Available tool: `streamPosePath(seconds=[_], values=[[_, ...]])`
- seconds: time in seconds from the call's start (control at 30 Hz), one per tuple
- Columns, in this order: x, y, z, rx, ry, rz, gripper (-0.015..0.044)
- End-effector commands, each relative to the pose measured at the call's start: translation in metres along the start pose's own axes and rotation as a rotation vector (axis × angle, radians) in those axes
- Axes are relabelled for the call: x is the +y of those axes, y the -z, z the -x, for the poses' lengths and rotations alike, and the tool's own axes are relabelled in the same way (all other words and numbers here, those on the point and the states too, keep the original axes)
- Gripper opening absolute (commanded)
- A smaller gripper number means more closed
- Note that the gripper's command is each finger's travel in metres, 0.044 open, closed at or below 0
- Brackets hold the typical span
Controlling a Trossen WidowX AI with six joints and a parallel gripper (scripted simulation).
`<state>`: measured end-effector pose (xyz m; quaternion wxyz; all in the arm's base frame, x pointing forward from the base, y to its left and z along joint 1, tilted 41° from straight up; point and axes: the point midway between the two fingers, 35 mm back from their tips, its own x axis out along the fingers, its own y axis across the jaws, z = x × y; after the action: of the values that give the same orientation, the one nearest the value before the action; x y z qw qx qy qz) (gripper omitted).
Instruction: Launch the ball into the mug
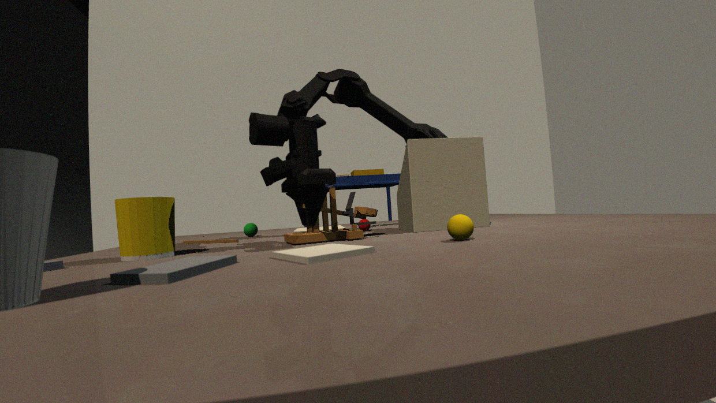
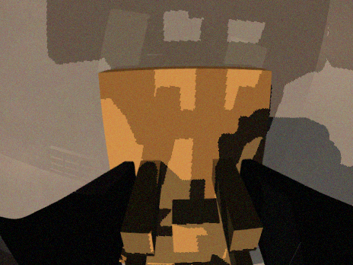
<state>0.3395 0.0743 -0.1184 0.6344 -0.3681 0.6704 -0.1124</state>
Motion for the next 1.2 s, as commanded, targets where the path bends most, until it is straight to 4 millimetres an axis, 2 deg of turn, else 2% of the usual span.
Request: streamPosePath(seconds=[0.0,0.07,0.1,0.2,0.27,0.47,1.17], values=[[0.000,0.000,0.001,-0.001,-0.002,0.000,0.0125],[0.000,0.000,0.001,-0.001,-0.002,0.000,0.0111],[0.000,0.000,0.003,-0.001,-0.002,0.000,0.0085],[0.001,-0.001,0.039,-0.001,-0.002,0.000,0.0006],[0.001,0.000,0.050,0.000,-0.002,0.000,0.0000],[0.000,-0.002,0.047,0.000,-0.001,0.002,0.0000],[-0.001,-0.002,0.012,0.000,0.001,0.003,0.0000]])
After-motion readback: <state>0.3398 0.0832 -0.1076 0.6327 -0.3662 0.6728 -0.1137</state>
